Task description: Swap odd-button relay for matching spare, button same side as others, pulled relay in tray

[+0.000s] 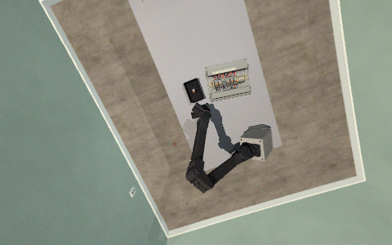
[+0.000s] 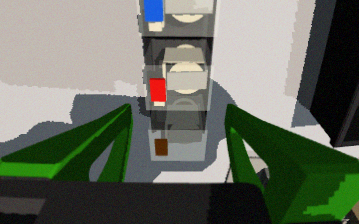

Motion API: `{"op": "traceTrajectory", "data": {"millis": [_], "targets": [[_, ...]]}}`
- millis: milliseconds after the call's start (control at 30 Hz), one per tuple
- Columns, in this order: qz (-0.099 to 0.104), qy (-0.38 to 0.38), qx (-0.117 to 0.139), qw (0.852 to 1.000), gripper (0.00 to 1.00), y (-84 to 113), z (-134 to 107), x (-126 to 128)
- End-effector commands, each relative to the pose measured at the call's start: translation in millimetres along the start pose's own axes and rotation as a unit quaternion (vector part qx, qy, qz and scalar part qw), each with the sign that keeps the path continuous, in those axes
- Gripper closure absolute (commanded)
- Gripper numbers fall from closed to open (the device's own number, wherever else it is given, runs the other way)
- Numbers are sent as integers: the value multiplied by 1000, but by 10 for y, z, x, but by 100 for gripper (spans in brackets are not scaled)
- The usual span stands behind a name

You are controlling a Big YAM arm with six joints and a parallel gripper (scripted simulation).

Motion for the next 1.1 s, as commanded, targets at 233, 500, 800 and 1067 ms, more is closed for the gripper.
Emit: {"op": "traceTrajectory", "data": {"millis": [233,500,800,1067], "targets": [[-13,5,-9,1000,100,78,99,-64],[-13,5,-9,1000,100,78,98,-63],[-13,5,-9,1000,100,78,98,-63],[-13,5,-9,1000,100,78,98,-63]]}}
Point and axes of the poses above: the point where the finger pads meet when closed, its own y axis back along the fingers, its own x axis across the jaws, z = x × y, the point moved 5 cm from there along y, back along the fingers, and after that the axes turned 3 degrees about y, right-handed, at the moved point
